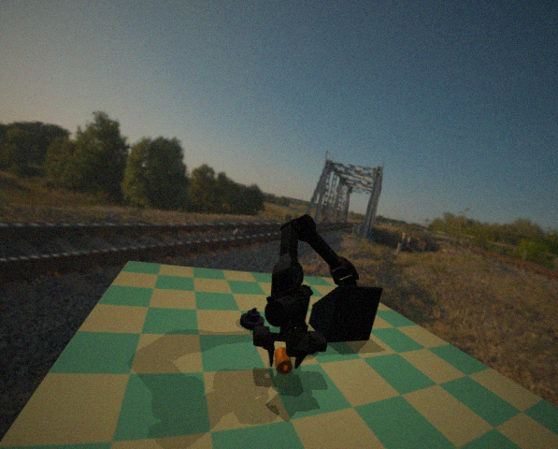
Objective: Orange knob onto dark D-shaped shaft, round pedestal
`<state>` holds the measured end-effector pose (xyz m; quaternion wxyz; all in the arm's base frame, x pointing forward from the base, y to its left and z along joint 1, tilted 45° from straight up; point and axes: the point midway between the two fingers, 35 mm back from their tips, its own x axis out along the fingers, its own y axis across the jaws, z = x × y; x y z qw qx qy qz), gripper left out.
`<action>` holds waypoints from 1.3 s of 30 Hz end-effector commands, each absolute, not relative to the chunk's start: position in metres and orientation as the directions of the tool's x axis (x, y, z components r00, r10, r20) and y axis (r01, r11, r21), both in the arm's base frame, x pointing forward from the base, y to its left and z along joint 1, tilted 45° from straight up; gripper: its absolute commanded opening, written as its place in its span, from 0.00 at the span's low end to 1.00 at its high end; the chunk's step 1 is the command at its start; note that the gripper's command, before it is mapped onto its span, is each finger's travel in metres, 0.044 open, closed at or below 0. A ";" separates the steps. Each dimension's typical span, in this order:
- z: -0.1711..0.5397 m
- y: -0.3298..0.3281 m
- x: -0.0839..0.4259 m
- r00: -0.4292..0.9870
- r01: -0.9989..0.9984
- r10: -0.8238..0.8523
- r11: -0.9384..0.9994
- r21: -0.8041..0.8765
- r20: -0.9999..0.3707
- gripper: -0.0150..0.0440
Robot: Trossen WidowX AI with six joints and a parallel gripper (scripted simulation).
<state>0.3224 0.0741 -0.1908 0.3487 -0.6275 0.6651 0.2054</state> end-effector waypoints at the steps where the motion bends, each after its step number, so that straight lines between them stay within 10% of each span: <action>1: -0.191 0.073 0.322 0.033 -0.979 -0.693 0.124 -0.164 -0.720 0.66; 39: -0.177 0.071 0.320 0.077 -0.978 -0.508 0.127 -0.163 -0.858 0.56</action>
